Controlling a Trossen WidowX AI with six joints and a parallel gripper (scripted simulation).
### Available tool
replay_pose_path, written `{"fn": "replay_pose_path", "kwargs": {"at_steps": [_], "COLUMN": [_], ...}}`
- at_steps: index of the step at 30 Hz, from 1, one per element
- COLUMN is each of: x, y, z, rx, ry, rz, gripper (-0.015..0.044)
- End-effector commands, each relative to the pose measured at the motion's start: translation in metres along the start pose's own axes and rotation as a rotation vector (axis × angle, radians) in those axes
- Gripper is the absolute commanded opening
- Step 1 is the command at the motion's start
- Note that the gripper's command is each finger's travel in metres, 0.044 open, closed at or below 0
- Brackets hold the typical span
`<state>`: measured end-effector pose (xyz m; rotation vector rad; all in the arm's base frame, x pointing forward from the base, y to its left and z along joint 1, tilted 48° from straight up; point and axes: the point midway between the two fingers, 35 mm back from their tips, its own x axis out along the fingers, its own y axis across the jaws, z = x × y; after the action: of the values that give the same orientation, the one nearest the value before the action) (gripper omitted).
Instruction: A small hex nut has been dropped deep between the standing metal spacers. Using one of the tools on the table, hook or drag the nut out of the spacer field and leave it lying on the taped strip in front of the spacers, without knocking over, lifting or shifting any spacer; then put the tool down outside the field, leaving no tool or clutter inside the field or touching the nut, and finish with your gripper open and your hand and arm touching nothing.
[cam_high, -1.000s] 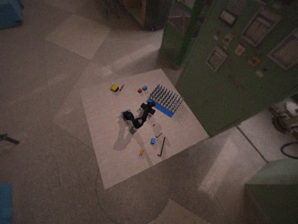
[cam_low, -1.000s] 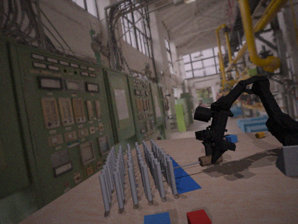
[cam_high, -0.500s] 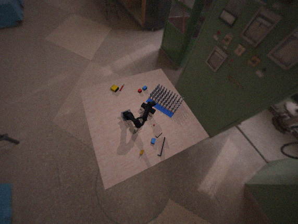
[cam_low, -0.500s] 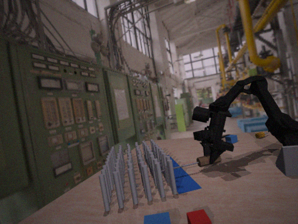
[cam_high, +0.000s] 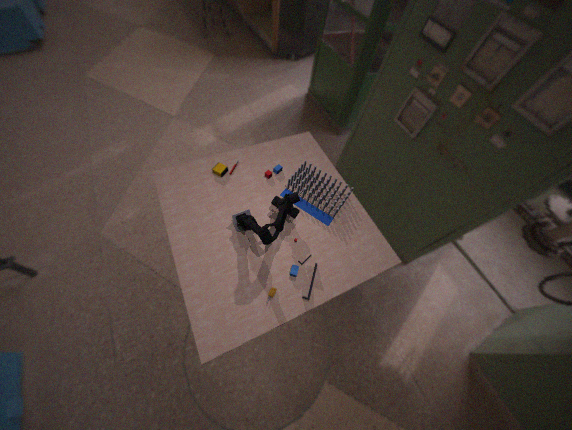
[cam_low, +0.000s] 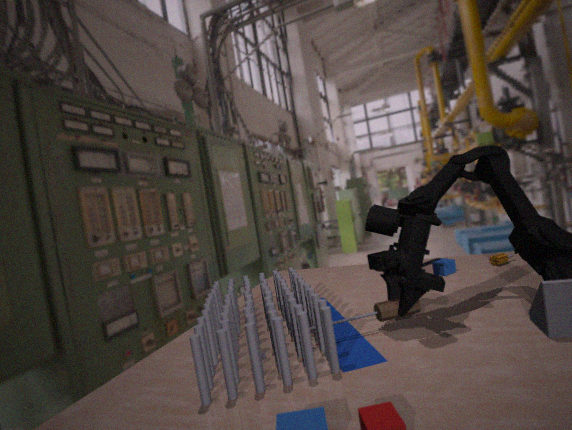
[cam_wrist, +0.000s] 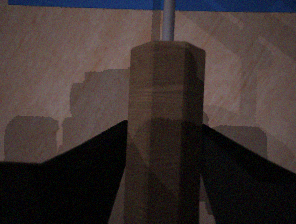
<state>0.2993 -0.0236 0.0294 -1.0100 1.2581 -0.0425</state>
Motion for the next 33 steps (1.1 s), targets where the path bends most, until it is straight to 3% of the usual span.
{"fn": "replay_pose_path", "kwargs": {"at_steps": [1,33], "x": [0.0,0.007], "y": [-0.002,-0.003], "z": [0.005,0.021], "rx": [0.009,0.01], "ry": [-0.007,-0.008], "rz": [-0.008,-0.008], "gripper": [0.0,0.0]}}
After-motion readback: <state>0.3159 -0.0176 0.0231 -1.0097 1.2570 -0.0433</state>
